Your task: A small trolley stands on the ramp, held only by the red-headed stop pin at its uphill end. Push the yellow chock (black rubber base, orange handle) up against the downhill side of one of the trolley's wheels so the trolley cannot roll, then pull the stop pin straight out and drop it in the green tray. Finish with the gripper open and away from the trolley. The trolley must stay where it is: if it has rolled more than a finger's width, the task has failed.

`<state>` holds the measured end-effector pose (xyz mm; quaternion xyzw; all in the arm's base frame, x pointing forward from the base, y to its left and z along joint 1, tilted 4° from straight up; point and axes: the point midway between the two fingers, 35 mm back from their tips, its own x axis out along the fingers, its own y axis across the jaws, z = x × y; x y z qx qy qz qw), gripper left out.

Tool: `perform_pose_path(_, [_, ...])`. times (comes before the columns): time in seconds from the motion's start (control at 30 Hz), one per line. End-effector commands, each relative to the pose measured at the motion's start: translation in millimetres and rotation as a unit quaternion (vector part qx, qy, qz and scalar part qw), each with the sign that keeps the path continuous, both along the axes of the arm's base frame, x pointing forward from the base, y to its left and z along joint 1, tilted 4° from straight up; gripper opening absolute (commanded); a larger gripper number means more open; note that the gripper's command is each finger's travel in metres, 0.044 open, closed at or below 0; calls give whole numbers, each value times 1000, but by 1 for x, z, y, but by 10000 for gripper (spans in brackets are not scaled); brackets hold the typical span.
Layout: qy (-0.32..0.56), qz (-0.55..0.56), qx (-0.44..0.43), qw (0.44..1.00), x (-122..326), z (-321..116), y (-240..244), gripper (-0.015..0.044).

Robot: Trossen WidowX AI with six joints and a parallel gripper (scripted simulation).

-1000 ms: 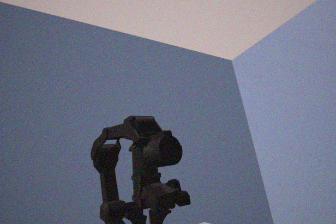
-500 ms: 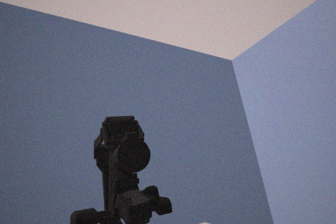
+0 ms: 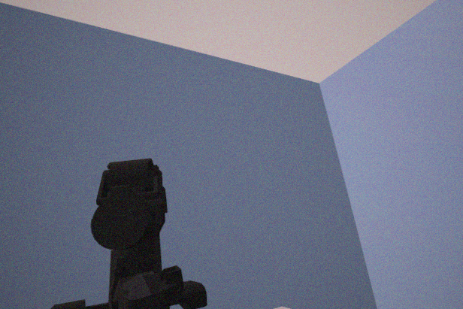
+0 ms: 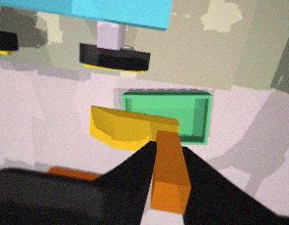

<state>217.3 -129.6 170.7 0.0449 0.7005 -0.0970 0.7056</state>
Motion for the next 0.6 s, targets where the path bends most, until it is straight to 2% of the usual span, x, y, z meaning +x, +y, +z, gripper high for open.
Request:
perform_pose_path(0.0, [-4, 2, -3, 1000, 1, 2, -18, 0])
perform_pose_path(0.43, [-4, 2, -3, 1000, 4, 6, -62, 0])
perform_pose_path(0.57, [-12, 3, 38, 999, 4, 6, -65, 0])
